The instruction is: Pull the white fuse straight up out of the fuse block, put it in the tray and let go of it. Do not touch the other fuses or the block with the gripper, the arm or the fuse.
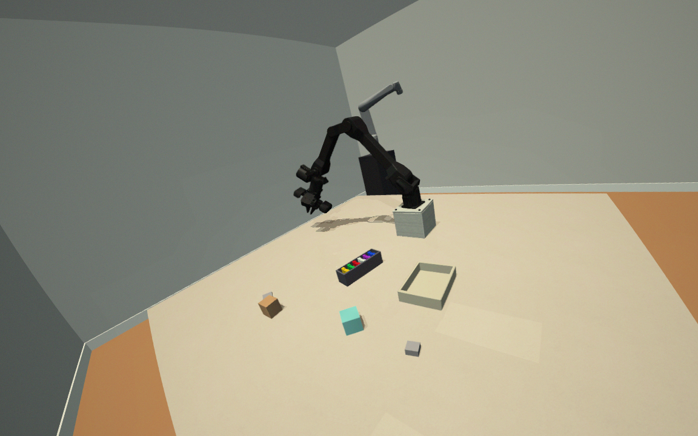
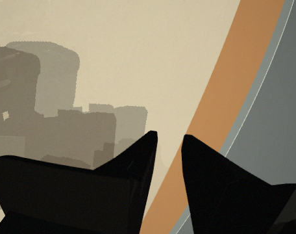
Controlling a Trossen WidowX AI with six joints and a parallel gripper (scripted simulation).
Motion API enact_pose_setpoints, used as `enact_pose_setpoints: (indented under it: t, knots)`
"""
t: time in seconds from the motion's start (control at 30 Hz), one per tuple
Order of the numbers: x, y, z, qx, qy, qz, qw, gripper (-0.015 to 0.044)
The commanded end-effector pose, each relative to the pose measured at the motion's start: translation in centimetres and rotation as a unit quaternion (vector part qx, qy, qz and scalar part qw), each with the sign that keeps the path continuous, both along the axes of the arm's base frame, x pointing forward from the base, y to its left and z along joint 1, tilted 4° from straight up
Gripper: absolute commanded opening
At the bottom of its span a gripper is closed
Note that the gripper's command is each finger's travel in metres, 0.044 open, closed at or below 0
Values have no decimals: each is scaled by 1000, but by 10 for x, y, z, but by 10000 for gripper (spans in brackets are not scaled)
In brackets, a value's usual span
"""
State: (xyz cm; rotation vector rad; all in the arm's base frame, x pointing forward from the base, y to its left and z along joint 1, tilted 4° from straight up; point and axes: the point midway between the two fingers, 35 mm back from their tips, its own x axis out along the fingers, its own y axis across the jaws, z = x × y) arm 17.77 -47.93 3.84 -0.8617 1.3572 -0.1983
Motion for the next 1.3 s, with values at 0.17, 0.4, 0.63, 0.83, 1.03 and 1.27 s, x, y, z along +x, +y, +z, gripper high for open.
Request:
enact_pose_setpoints:
  t: [0.17,0.4,0.63,0.83,1.03,1.27]
  knots:
    - [104,111,-6,68,30,130,989,74]
    - [157,227,-8,115,72,248,959,74]
    - [170,349,-9,151,133,364,909,74]
    - [144,452,-8,169,201,464,846,74]
    - [118,502,-7,170,243,515,804,74]
    - [118,502,-10,170,243,515,804,74]
